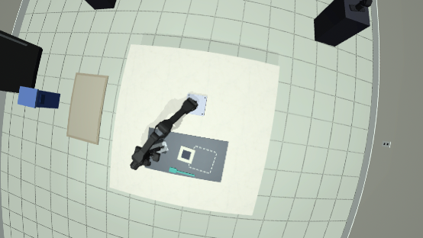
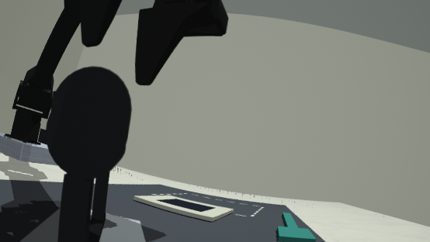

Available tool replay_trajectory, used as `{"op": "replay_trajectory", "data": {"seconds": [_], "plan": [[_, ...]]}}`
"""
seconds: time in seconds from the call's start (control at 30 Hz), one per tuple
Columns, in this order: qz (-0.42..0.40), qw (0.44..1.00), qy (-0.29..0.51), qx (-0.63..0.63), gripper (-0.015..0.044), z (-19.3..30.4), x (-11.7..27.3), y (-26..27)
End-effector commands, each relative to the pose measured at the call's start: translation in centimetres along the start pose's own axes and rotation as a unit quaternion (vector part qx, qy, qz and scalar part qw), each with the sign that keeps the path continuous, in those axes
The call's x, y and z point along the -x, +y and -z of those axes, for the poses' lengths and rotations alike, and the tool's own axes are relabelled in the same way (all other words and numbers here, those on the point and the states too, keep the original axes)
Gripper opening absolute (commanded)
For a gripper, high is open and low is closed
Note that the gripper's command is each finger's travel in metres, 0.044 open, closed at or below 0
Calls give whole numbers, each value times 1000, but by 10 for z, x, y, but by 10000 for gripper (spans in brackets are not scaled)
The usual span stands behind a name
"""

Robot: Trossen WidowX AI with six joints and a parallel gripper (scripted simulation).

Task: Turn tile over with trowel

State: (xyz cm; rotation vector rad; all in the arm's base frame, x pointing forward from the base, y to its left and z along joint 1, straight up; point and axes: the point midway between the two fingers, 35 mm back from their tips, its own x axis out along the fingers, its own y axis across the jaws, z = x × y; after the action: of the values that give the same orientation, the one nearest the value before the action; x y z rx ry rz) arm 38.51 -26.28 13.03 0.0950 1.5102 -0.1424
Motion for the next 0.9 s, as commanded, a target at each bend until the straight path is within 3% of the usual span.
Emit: {"op": "replay_trajectory", "data": {"seconds": [0.0,0.43,0.87], "plan": [[1,996,2,84,270,1,0,0],[-1,952,4,306,270,2,0,1],[-3,859,4,512,270,2,-1,1]]}}
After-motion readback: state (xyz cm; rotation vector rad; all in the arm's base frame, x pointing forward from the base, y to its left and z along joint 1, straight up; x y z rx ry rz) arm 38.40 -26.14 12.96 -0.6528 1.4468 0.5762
